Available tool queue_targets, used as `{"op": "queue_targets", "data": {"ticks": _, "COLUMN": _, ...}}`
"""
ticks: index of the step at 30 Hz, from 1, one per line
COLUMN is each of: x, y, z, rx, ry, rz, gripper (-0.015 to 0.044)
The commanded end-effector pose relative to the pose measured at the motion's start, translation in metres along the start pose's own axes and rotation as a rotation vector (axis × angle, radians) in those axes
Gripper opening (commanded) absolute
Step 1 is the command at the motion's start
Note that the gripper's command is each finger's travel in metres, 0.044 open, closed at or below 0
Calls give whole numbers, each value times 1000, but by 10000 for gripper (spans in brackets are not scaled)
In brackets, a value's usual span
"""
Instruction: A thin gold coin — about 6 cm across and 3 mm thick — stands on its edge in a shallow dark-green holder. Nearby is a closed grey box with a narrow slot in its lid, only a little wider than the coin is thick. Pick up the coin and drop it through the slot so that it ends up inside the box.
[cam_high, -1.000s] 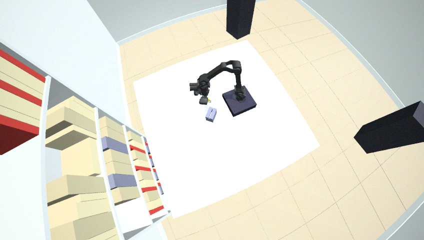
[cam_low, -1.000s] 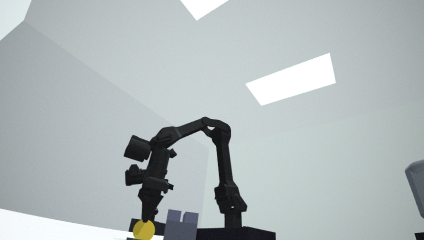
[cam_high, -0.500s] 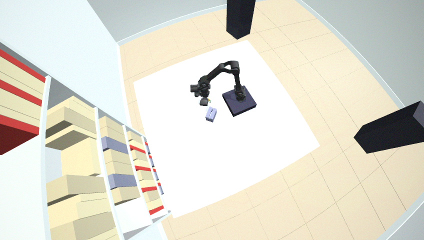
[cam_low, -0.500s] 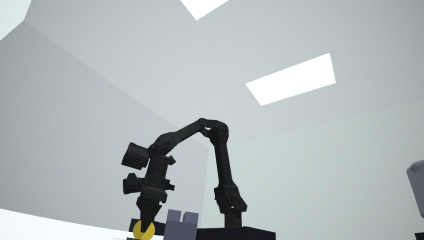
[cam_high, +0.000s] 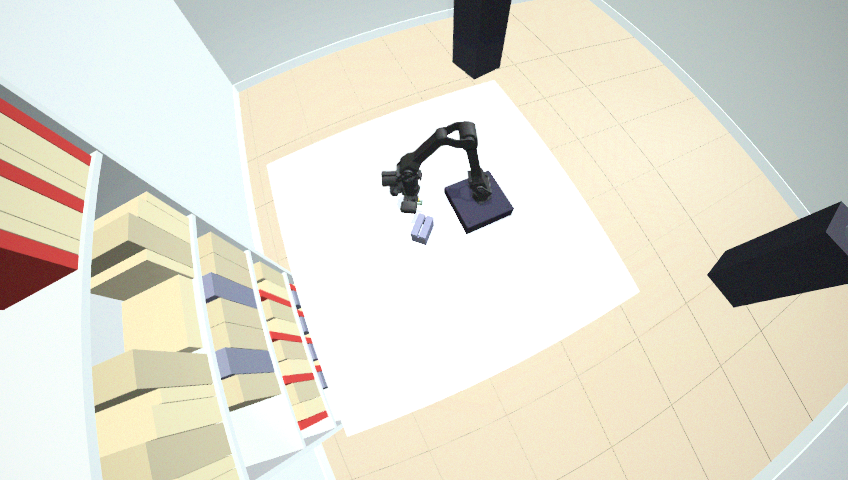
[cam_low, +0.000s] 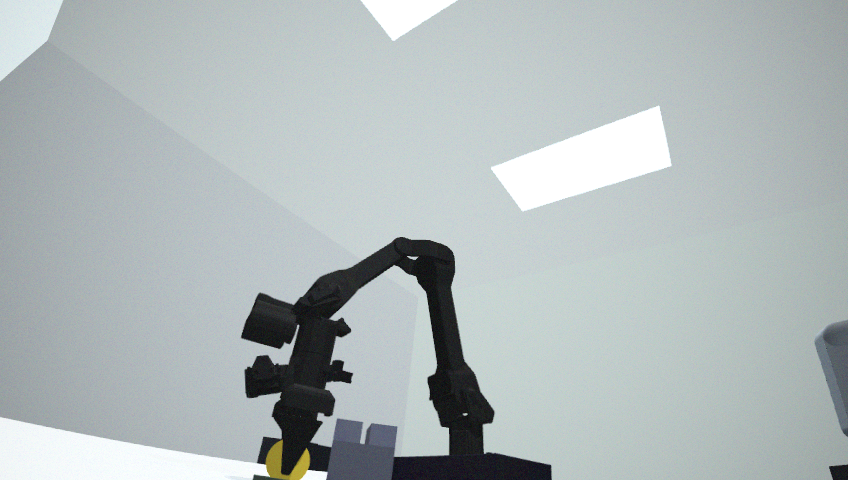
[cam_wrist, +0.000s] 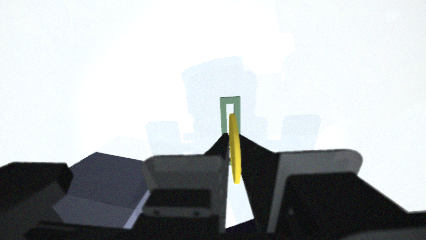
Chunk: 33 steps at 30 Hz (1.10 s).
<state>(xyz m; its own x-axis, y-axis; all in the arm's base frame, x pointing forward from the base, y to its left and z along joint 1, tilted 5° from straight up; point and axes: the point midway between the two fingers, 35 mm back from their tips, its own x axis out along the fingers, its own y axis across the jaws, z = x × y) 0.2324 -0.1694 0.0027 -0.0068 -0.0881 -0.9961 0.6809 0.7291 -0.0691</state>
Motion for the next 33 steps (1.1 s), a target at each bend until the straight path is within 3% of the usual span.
{"op": "queue_targets", "data": {"ticks": 1, "x": 2, "y": -1, "z": 0, "rx": -6, "ry": 4, "rz": -6, "gripper": 0}}
{"op": "queue_targets", "data": {"ticks": 17, "x": -10, "y": 2, "z": 9, "rx": -36, "ry": -35, "rz": 2, "gripper": 0}}
{"op": "queue_targets", "data": {"ticks": 33, "x": -49, "y": 2, "z": 8, "rx": -22, "ry": -16, "rz": -1, "gripper": 0}}
